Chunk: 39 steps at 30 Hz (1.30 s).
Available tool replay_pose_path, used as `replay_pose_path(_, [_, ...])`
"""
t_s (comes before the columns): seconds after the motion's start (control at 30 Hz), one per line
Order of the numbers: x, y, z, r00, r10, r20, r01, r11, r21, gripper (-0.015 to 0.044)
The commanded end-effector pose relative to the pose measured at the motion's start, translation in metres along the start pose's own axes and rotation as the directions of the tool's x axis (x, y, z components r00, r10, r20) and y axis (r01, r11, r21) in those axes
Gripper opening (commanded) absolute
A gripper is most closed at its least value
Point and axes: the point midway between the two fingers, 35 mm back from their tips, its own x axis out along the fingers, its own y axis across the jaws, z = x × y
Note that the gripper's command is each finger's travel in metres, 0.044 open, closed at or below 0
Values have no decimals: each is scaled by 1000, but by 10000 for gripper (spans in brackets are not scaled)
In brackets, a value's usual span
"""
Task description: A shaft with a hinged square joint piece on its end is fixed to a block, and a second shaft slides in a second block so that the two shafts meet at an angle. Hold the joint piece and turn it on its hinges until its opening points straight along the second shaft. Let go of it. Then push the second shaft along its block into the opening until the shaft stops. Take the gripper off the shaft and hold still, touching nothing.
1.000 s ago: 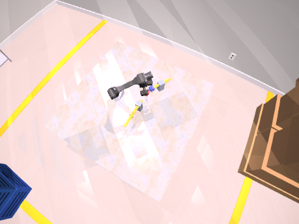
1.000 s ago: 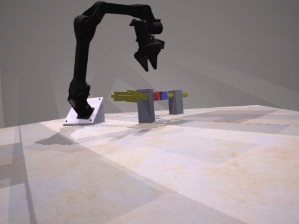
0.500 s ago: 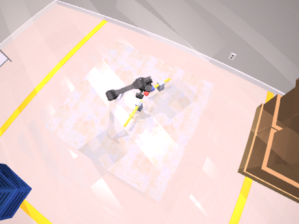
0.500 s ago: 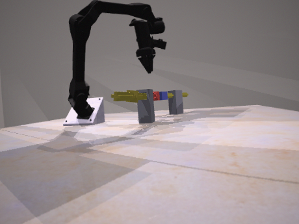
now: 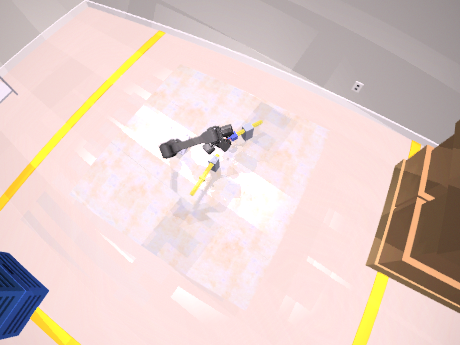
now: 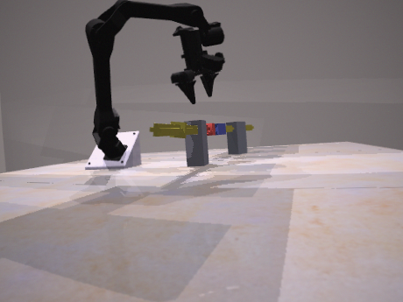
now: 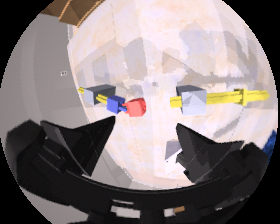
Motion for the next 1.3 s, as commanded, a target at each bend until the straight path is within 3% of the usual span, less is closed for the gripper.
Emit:
replay_pose_path(0.0, [2,-5,1,1000,15,-18,-13,993,114,440])
replay_pose_path(0.37, [5,-17,5,996,66,-52,-34,882,471,440])
replay_pose_path(0.73, [9,-29,9,990,119,-79,-17,649,761,440])
replay_pose_path(1.07, [12,-40,12,981,168,-97,29,367,930,440])
replay_pose_path(1.27, [12,-41,12,980,171,-98,33,346,937,440])
